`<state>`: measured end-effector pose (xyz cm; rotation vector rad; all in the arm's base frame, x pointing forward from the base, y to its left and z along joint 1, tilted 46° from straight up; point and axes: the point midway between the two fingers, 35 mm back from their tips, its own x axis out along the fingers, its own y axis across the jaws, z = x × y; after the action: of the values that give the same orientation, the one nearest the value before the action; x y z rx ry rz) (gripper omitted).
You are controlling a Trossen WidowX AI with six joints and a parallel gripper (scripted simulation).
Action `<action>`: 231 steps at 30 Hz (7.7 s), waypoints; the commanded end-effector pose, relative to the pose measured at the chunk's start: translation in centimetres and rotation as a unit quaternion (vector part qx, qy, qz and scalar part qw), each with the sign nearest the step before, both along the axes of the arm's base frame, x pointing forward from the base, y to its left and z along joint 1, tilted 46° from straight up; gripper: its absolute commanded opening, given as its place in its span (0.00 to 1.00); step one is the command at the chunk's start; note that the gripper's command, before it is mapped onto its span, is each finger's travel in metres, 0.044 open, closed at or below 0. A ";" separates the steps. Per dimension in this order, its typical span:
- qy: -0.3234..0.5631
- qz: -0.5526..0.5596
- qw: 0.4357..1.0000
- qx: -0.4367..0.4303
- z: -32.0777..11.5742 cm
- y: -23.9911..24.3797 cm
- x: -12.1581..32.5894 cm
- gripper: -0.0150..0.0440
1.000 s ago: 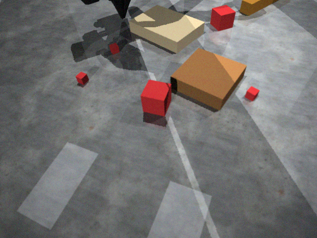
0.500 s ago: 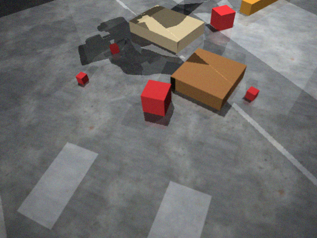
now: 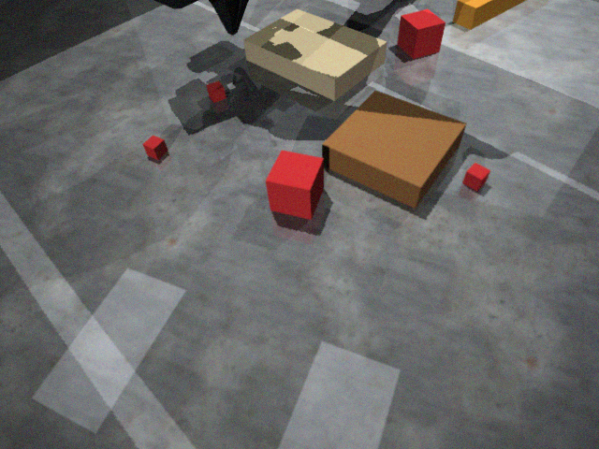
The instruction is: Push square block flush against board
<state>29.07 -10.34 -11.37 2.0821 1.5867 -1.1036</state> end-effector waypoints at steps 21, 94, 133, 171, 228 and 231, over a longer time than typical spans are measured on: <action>0.004 0.006 1.000 0.009 0.4 3.2 0.7 0.25; -0.029 0.042 0.999 0.006 4.2 1.4 -2.5 0.25; -0.029 0.041 0.999 0.004 4.4 7.3 -0.4 0.25; -0.030 0.042 0.999 0.009 8.6 11.6 1.0 0.25; -0.143 0.151 0.978 -0.006 9.0 4.8 -0.5 0.25; -0.178 0.187 0.966 -0.010 9.1 4.8 -0.5 0.25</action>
<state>28.60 -5.57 -2.42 1.8067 1.6733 -0.6680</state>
